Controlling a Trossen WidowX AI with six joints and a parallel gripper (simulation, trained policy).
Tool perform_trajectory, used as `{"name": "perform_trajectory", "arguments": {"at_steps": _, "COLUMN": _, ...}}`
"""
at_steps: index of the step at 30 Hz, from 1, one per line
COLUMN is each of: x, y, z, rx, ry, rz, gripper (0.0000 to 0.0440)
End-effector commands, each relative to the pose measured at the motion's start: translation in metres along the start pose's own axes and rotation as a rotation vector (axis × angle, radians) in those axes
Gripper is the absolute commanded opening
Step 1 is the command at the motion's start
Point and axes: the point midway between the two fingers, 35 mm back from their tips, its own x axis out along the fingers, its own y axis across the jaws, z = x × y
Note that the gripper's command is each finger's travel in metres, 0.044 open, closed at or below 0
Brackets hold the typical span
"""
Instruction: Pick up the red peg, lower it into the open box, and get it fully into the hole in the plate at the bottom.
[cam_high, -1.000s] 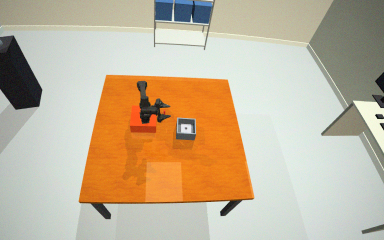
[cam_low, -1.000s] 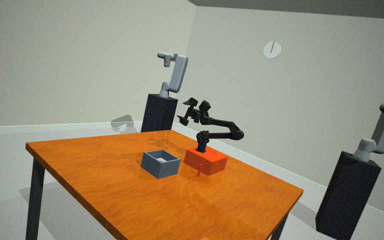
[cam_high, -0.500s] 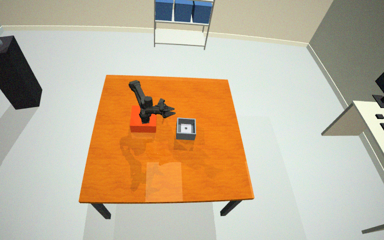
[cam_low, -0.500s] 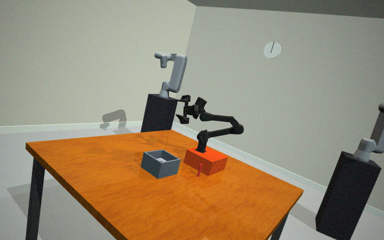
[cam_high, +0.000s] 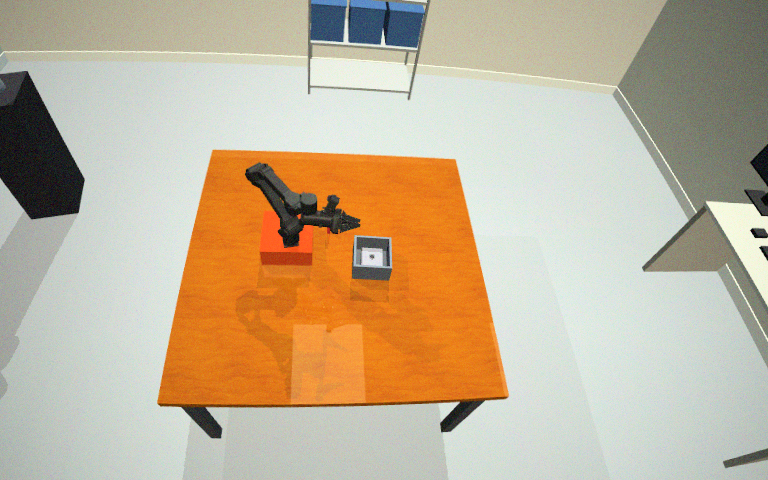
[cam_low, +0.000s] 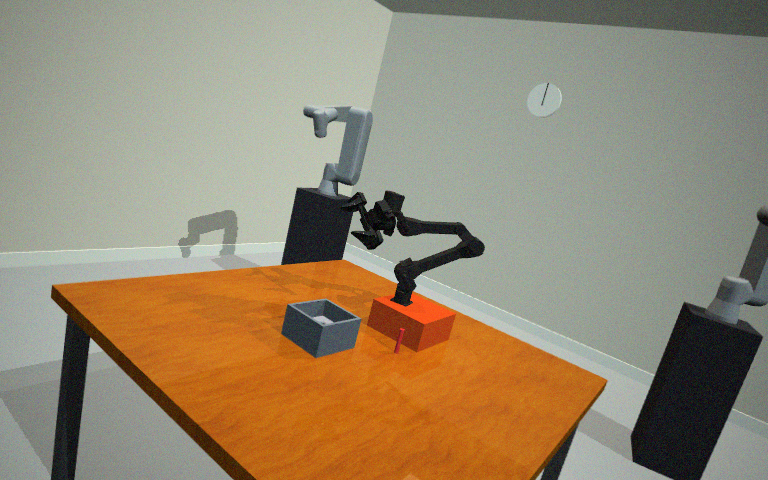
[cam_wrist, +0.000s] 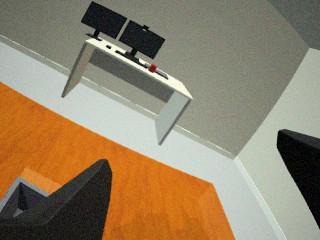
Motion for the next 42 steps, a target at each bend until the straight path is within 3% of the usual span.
{"name": "perform_trajectory", "arguments": {"at_steps": 1, "x": 0.006, "y": 0.005, "z": -0.001, "rx": 0.092, "ry": 0.023, "rz": 0.025, "gripper": 0.0440}}
{"name": "perform_trajectory", "arguments": {"at_steps": 22, "x": 0.039, "y": 0.076, "z": 0.001, "rx": 0.698, "ry": 0.319, "rz": 0.246, "gripper": 0.0440}}
{"name": "perform_trajectory", "arguments": {"at_steps": 42, "x": 0.022, "y": 0.171, "z": 0.004, "rx": 1.071, "ry": 0.866, "rz": 0.329, "gripper": 0.0440}}
